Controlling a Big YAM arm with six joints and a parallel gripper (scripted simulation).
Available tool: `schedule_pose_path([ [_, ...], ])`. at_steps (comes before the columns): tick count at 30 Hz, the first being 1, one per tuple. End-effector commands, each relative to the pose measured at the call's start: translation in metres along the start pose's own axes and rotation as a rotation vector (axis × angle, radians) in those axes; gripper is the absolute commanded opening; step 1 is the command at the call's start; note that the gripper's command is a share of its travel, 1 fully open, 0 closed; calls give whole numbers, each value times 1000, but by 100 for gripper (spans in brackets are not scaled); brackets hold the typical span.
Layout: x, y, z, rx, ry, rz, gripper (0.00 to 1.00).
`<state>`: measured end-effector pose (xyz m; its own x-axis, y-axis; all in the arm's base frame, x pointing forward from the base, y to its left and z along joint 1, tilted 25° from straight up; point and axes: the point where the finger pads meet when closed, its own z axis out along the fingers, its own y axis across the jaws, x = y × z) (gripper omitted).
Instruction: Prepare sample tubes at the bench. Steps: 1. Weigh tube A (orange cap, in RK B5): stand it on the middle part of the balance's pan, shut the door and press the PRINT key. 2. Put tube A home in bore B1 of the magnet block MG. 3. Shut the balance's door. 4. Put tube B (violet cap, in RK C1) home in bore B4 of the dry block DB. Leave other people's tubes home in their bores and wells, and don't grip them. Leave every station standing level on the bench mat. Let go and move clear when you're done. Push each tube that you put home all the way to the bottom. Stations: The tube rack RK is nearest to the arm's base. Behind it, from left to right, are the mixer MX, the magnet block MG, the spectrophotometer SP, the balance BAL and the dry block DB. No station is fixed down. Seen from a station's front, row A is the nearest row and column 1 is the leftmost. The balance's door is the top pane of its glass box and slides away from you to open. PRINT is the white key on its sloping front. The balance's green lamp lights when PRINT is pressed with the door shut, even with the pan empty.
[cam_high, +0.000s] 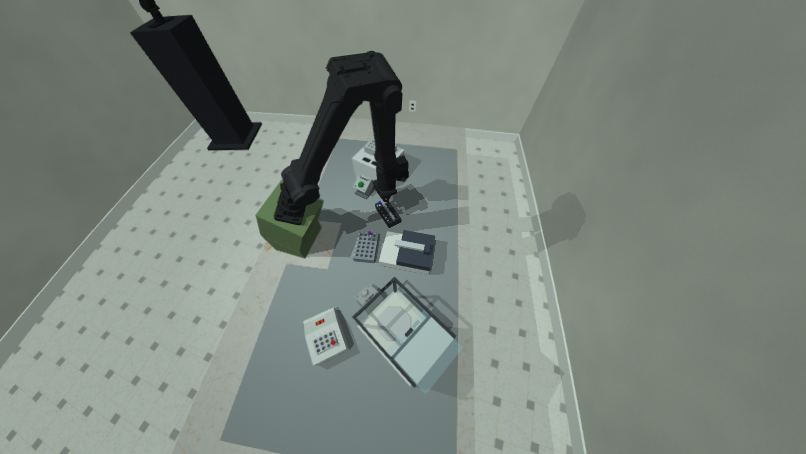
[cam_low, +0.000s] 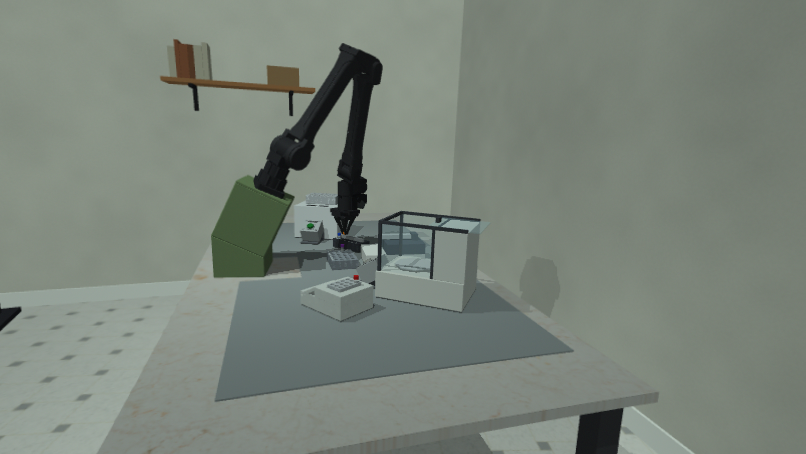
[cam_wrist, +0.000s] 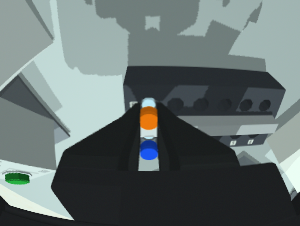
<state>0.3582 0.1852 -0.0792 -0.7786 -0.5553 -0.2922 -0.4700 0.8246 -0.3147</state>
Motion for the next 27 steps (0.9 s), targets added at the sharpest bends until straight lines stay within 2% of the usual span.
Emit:
schedule_pose_path([
  [1, -5, -4, 6, -1, -6, 8, 9],
  [3, -6, 0, -1, -2, -11, 4, 9],
  [27, -5, -1, -1, -2, -11, 4, 9],
])
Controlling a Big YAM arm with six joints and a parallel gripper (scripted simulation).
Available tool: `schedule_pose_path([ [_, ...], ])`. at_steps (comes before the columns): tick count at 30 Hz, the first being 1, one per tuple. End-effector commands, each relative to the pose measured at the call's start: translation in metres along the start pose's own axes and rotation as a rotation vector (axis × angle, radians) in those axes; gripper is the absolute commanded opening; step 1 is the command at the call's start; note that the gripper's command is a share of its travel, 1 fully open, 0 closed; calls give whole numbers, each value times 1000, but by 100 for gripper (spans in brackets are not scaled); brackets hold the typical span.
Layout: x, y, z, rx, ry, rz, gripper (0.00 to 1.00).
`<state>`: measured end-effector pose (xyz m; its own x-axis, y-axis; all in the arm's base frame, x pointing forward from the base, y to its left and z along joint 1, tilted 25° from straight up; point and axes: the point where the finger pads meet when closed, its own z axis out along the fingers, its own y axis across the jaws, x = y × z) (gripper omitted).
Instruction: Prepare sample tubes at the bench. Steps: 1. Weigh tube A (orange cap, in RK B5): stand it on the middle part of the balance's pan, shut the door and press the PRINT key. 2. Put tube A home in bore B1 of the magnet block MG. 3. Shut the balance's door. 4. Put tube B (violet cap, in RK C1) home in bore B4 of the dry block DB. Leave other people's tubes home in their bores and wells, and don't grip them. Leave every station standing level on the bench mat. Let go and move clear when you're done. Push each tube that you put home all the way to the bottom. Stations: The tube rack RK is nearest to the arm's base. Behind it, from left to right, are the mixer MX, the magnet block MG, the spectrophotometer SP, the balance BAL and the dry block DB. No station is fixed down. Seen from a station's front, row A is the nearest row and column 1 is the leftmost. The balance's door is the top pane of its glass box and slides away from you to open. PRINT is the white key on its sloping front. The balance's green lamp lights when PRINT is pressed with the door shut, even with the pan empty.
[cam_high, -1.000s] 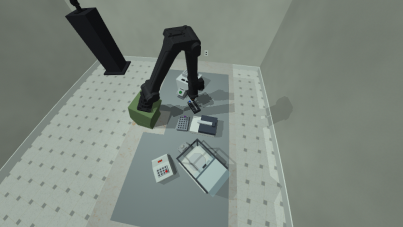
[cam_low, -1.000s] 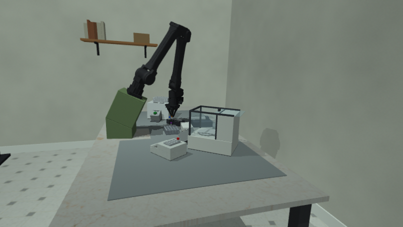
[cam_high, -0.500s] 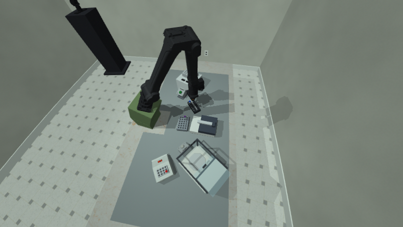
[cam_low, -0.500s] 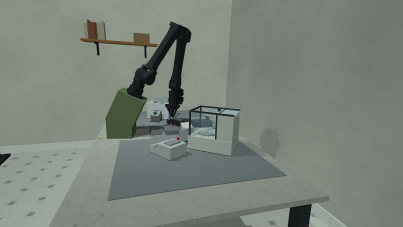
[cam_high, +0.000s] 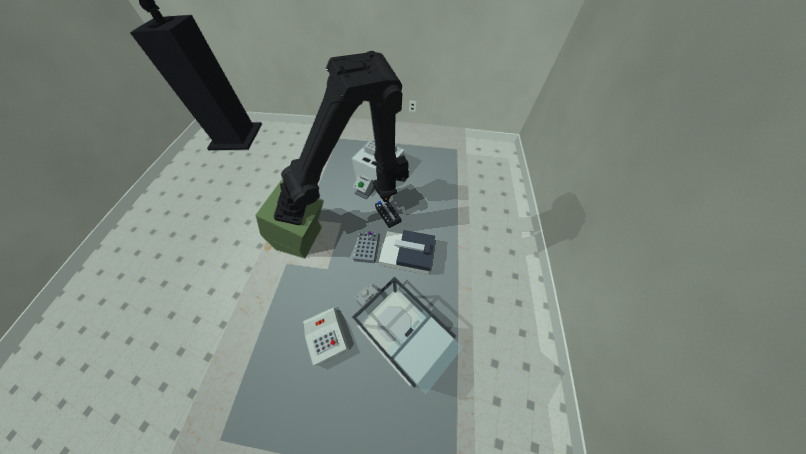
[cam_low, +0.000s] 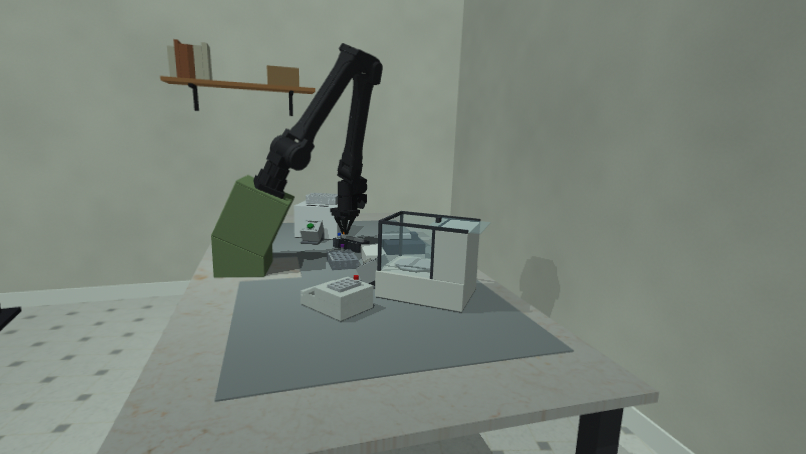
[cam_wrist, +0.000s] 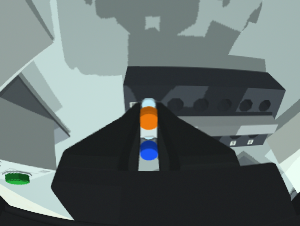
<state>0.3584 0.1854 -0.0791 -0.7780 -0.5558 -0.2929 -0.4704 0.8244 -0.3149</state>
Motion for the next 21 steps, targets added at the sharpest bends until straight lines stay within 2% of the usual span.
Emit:
schedule_pose_path([
  [1, -5, -1, -1, -2, -10, 4, 9],
  [19, -4, -1, -1, -2, -10, 4, 9],
  [20, -1, -6, -1, 0, -10, 14, 36],
  [21, -2, -7, -4, 0, -13, 16, 36],
])
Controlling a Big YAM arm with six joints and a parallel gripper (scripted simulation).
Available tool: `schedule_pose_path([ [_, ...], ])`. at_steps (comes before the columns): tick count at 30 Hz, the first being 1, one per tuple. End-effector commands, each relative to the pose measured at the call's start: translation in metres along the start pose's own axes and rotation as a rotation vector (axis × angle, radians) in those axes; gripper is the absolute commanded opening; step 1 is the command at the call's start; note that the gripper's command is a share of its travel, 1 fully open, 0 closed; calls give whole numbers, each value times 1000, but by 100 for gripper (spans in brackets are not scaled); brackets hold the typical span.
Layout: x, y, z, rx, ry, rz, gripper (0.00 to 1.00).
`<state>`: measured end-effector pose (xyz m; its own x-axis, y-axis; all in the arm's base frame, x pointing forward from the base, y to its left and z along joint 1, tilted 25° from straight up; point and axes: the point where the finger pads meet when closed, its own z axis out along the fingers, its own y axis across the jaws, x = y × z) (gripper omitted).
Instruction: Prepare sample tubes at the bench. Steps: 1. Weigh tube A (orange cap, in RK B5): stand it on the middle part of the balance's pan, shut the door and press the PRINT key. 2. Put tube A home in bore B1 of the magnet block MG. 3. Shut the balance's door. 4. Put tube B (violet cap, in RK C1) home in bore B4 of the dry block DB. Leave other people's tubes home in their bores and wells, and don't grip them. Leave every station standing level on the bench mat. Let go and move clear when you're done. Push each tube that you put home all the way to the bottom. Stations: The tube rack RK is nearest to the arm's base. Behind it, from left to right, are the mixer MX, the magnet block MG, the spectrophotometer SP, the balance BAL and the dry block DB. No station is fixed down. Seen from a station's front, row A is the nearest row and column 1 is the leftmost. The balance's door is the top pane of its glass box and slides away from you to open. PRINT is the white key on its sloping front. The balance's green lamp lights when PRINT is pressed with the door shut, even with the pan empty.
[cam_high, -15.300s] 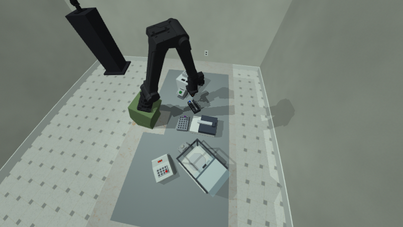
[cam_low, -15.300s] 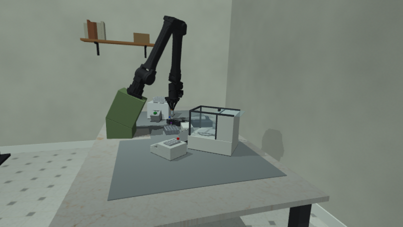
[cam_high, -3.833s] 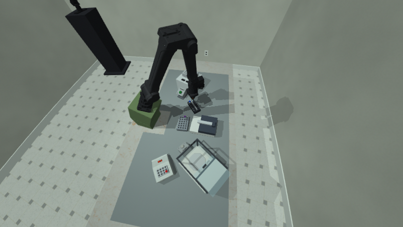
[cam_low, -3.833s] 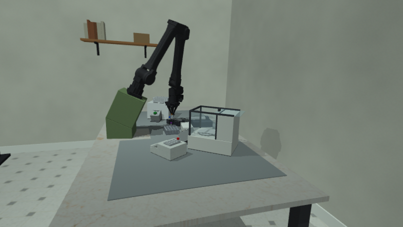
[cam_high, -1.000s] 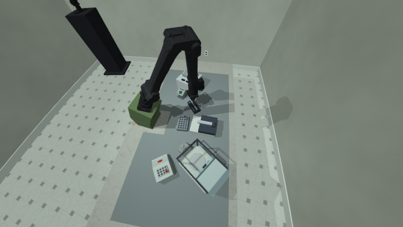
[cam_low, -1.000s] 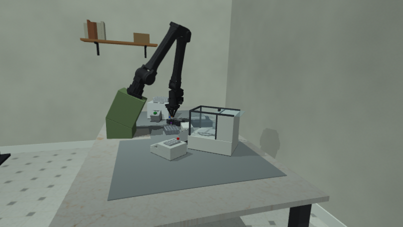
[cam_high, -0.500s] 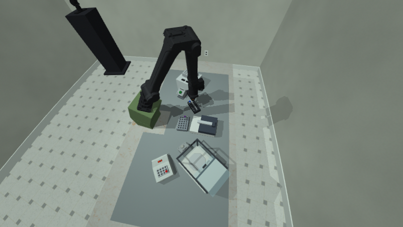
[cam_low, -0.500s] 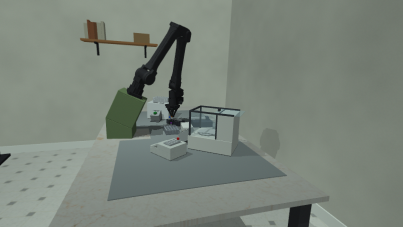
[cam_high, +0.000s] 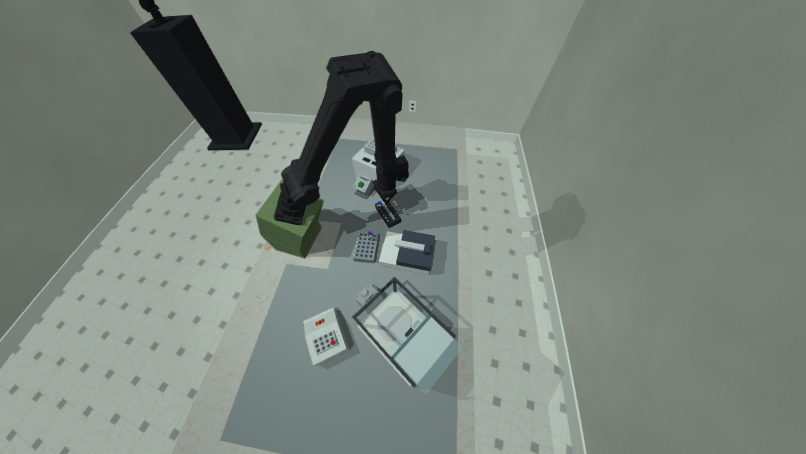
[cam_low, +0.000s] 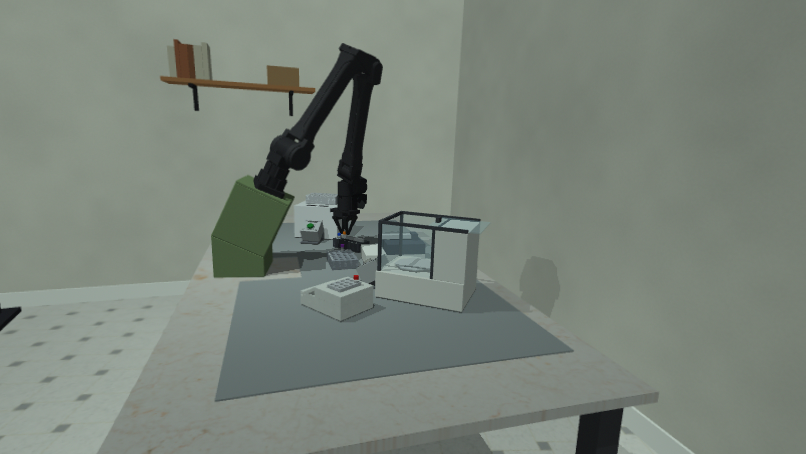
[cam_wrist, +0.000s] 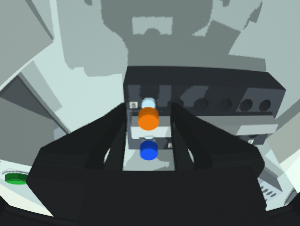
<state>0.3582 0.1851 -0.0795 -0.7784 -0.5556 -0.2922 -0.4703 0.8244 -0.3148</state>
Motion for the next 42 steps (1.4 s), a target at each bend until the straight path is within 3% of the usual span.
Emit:
schedule_pose_path([
  [1, -4, -1, -2, -2, -11, 4, 36],
  [25, -4, -1, -2, -2, -11, 4, 36],
  [37, -1, 2, -28, -3, -11, 1, 36],
  [42, -5, -1, -22, -2, -12, 5, 36],
])
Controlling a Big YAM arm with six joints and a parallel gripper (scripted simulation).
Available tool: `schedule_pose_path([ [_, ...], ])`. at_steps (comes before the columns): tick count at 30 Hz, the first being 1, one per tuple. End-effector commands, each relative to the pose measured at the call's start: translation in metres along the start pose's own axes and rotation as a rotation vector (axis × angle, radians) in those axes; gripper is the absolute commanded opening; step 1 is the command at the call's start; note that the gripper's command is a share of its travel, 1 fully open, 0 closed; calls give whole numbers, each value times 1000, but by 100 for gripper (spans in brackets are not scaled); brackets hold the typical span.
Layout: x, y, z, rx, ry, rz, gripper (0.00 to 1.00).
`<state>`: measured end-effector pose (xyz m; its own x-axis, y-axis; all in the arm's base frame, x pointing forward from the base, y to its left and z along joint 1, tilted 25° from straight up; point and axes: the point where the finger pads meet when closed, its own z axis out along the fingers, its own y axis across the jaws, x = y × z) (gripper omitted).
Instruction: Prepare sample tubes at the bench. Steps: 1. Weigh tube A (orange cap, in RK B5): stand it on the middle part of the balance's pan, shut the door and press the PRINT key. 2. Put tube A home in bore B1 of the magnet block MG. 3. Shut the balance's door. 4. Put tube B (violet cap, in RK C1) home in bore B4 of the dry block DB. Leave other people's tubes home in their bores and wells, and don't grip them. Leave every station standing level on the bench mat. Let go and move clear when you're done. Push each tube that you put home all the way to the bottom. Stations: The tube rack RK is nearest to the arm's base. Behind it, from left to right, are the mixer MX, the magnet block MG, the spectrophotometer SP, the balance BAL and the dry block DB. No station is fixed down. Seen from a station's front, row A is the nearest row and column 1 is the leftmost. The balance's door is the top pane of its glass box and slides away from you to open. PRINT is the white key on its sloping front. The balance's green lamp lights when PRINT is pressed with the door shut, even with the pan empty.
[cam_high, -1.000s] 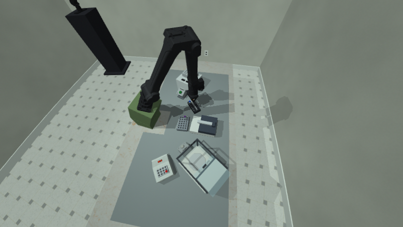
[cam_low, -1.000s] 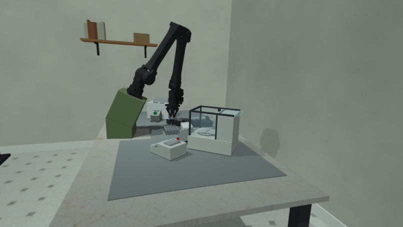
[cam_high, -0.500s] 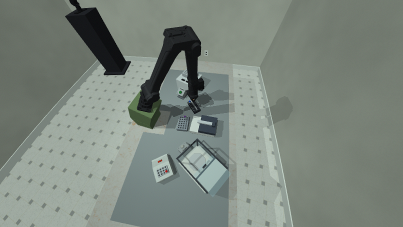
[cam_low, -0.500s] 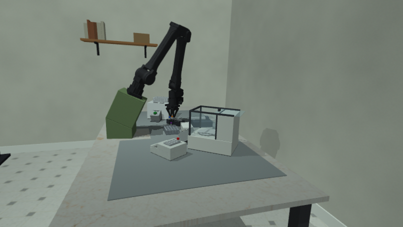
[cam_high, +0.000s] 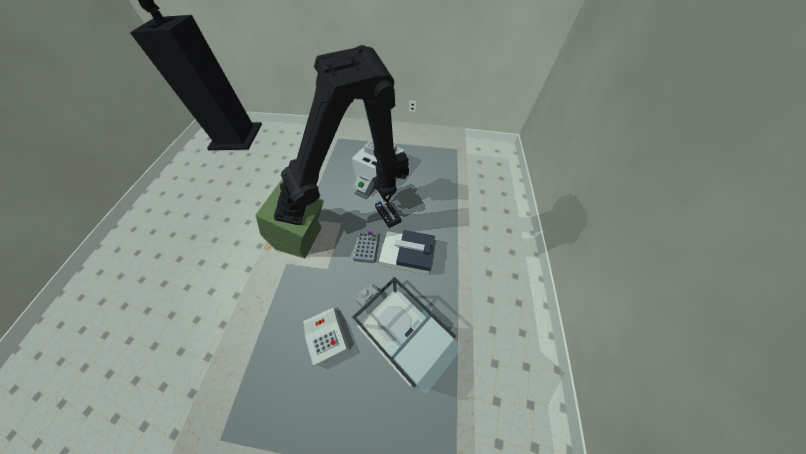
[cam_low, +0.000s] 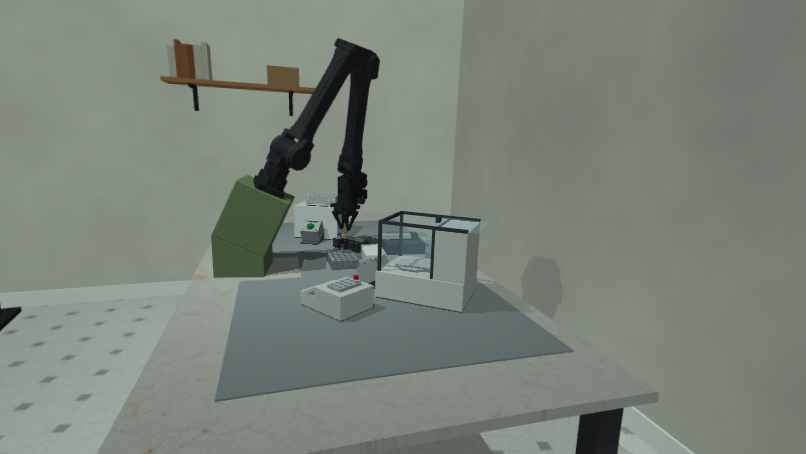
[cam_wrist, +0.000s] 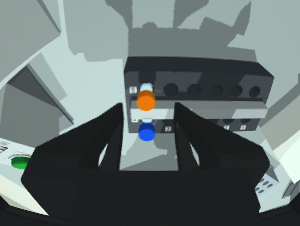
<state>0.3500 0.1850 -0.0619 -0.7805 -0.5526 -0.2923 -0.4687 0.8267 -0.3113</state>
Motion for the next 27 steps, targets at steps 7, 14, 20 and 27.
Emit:
schedule_pose_path([
  [7, -7, 6, -19, -1, -17, -1, 36],
  [14, -6, 6, -27, -1, -17, -1, 36],
  [20, -4, 6, -37, -1, -14, -2, 36],
  [27, -6, 6, -46, -1, -17, -1, 36],
])
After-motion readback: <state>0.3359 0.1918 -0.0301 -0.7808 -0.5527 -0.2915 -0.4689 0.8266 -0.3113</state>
